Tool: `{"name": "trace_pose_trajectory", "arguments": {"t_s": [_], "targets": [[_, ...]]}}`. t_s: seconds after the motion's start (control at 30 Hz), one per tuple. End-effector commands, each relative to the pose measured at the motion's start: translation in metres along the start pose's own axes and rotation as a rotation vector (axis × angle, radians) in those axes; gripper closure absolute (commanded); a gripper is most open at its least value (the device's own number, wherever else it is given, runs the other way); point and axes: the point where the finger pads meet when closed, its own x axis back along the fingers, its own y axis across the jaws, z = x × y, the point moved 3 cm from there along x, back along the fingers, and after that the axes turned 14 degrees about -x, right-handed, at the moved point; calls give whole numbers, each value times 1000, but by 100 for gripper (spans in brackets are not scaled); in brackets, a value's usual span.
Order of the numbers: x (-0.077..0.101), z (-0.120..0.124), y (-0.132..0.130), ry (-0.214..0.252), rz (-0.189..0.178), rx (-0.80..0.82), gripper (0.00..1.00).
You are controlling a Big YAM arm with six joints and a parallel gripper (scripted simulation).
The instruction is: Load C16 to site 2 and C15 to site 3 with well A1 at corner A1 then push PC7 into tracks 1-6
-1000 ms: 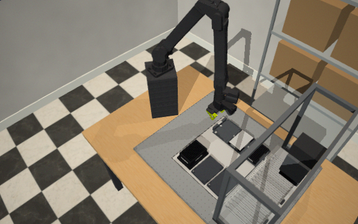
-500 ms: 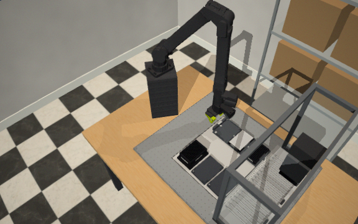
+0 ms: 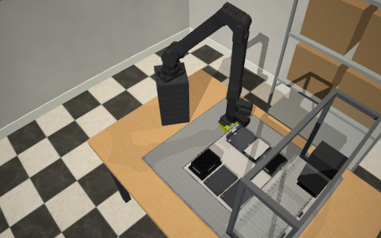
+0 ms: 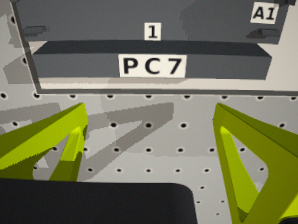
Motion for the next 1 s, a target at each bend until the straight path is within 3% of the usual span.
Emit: {"name": "trace_pose_trajectory", "arguments": {"t_s": [0.0, 0.97], "targets": [[-5, -7, 1, -15, -7, -9, 20], [-9, -9, -1, 1, 5, 0, 20]]}}
